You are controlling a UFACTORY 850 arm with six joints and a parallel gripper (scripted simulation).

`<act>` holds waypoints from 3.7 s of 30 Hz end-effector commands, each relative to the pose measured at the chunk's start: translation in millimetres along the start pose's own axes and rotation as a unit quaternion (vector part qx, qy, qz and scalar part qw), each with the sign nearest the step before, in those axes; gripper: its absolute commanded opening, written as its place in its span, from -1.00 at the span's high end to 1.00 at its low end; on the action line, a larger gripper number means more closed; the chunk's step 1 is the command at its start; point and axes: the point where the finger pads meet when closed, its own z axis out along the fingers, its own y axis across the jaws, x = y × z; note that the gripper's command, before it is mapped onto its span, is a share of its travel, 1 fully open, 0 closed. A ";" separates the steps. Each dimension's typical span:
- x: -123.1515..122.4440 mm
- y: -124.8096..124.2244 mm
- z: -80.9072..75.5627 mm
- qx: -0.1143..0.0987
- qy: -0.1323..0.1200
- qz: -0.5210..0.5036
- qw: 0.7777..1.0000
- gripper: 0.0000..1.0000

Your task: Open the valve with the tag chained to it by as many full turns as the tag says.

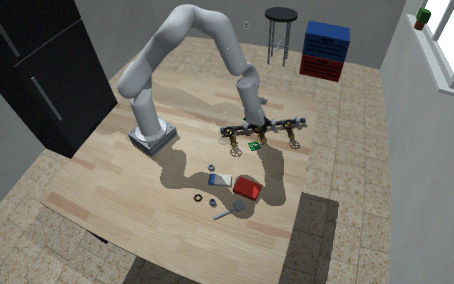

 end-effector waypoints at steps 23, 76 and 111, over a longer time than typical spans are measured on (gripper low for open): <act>0.3 1.2 -0.8 0.005 0.034 -0.001 0.999 1.00; 0.3 1.2 -0.8 0.005 0.034 -0.001 0.999 1.00; 0.3 1.2 -0.8 0.005 0.034 0.014 0.999 -1.00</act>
